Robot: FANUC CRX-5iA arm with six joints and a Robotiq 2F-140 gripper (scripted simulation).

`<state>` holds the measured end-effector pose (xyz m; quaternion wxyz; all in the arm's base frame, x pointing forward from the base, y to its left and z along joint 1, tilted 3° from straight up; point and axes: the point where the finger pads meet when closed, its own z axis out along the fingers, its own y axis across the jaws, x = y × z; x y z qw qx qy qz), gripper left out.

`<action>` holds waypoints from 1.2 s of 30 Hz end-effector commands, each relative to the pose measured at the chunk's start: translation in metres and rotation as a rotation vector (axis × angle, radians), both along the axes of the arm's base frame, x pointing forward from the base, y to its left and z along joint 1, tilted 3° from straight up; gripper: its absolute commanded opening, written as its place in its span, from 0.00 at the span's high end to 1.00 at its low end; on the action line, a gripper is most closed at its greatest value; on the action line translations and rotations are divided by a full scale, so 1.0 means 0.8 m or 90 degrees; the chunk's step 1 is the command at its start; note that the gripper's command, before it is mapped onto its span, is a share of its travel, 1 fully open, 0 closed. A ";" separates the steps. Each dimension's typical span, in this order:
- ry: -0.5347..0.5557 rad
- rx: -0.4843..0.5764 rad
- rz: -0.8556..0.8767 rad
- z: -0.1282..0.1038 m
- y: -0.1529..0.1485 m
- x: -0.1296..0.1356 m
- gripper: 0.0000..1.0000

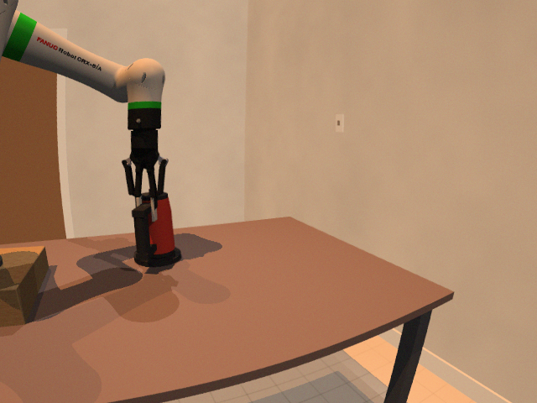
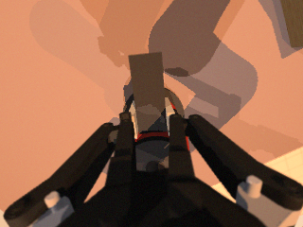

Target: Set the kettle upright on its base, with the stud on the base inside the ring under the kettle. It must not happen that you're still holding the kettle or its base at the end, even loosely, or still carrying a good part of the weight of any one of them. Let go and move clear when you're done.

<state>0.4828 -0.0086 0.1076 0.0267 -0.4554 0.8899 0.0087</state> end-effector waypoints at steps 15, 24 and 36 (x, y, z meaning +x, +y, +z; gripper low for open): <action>0.000 0.000 0.000 -0.001 0.000 0.000 1.00; 0.000 0.000 0.000 -0.004 0.000 0.000 1.00; 0.000 0.000 0.000 -0.004 0.000 0.000 0.53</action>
